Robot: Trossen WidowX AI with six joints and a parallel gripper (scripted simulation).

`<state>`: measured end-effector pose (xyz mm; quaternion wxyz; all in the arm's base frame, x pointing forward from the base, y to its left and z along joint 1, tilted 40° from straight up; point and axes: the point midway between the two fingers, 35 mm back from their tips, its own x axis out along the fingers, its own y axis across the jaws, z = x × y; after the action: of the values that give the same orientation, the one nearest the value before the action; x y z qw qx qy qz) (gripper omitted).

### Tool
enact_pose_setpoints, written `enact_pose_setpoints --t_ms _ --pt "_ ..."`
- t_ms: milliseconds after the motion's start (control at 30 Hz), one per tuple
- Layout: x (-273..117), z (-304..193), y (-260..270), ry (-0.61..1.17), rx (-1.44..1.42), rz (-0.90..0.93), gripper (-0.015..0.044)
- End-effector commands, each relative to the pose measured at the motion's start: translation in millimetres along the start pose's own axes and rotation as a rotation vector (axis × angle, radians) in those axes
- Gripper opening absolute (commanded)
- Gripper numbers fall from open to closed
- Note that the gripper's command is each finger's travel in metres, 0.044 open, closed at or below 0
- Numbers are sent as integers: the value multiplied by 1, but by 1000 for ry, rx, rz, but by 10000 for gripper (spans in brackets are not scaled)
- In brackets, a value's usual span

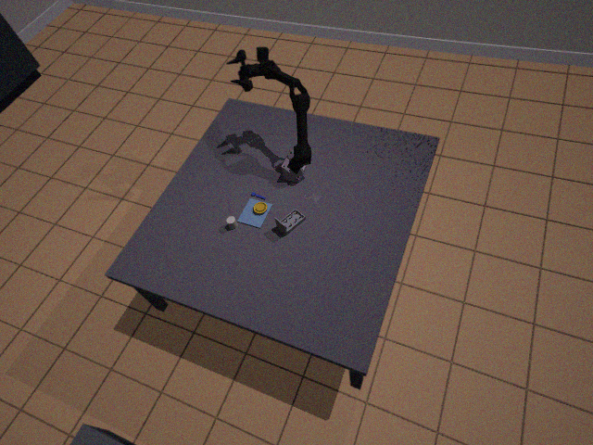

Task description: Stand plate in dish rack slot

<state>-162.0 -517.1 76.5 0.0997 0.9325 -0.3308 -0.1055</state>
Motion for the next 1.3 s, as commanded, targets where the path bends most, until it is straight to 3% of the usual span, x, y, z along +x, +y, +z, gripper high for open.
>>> enact_pose_setpoints --t_ms 0,967,1267 --pt "1 0 0 -1 -3 -1 400" --pt "135 -27 -91 -86 -502 -293 400" --pt "154 -31 -118 -101 -619 -374 400"
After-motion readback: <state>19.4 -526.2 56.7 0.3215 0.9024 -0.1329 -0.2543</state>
